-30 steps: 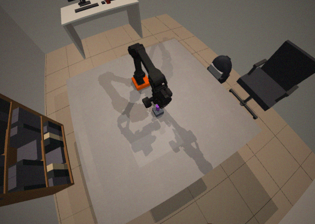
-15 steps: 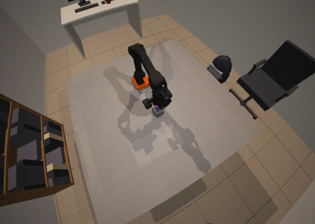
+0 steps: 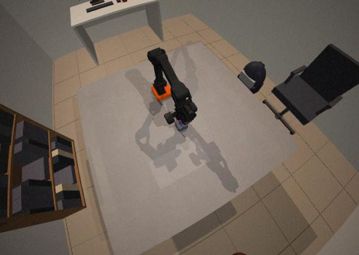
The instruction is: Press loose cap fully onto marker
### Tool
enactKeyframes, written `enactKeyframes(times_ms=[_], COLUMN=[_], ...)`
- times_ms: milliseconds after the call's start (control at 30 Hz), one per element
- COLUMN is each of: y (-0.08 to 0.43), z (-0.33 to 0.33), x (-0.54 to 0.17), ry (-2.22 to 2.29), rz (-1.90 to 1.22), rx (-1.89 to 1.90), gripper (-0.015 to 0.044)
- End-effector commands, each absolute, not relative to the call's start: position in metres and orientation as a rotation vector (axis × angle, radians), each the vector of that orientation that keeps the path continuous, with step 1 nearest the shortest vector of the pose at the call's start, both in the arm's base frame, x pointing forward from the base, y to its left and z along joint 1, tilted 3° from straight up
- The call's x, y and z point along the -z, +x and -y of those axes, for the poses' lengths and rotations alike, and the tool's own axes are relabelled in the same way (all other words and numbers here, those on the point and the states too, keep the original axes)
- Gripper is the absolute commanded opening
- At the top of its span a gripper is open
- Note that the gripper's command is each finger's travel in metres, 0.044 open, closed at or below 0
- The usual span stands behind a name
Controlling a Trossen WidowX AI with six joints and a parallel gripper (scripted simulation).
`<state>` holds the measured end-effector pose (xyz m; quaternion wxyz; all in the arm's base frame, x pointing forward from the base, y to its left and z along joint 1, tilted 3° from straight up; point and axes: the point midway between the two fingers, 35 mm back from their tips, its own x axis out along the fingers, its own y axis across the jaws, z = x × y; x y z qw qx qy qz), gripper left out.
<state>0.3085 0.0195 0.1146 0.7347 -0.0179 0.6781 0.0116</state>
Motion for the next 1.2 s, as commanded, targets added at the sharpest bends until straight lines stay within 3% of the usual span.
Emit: enactKeyframes(times_ms=[0,200,433,567,1100,1167], y=[0.309,0.309,0.303,0.301,0.301,0.301], z=[-0.019,-0.02,-0.02,-0.02,-0.02,-0.02], x=[-0.115,-0.117,-0.195,-0.204,-0.204,-0.204], ry=[-0.039,-0.039,-0.038,-0.038,-0.038,-0.038], rz=[-1.49,-1.49,-1.493,-1.493,-1.493,-1.493], rx=[-0.026,-0.026,-0.027,-0.027,-0.027,-0.027], gripper=[0.0,0.0,0.0,0.0,0.042,0.044])
